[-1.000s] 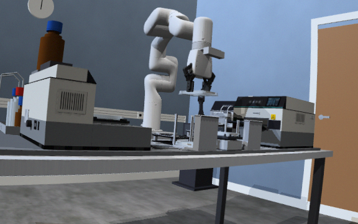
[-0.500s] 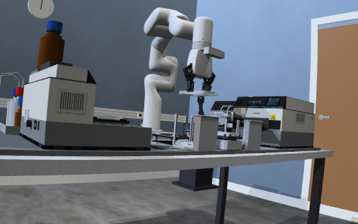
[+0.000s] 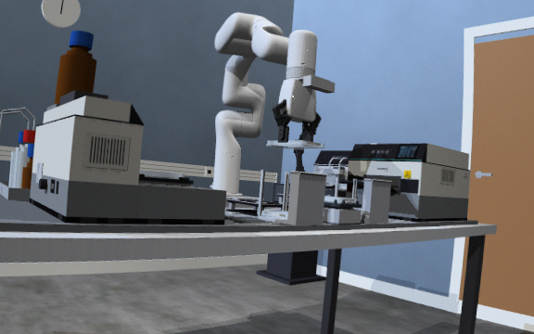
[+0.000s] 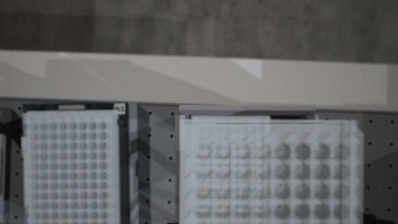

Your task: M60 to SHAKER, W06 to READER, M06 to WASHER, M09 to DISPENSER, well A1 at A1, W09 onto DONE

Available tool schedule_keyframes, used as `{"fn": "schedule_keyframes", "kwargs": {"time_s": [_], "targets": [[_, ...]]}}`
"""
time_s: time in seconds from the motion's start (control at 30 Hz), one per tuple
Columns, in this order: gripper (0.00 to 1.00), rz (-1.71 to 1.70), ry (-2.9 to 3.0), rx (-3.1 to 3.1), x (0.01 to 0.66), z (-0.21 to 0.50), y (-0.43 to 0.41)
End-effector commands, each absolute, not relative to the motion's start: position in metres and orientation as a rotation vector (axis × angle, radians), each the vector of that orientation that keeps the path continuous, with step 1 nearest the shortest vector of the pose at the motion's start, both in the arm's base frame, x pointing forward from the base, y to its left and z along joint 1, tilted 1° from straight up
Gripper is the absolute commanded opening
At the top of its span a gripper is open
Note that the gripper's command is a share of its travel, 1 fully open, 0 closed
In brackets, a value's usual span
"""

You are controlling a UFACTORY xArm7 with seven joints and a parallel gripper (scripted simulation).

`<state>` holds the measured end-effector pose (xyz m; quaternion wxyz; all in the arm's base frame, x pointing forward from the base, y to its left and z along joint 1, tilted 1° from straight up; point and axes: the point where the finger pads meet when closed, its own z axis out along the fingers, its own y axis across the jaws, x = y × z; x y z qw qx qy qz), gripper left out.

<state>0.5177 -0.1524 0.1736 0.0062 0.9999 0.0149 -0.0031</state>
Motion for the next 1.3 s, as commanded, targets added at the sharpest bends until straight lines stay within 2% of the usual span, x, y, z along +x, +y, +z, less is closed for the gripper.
{"fn": "schedule_keyframes", "kwargs": {"time_s": [0.0, 1.27], "targets": [[0.00, -0.001, 0.047, 3.127, 0.519, 0.172, -0.153], [0.00, -0.001, 0.047, 3.127, 0.519, 0.127, -0.153]]}}
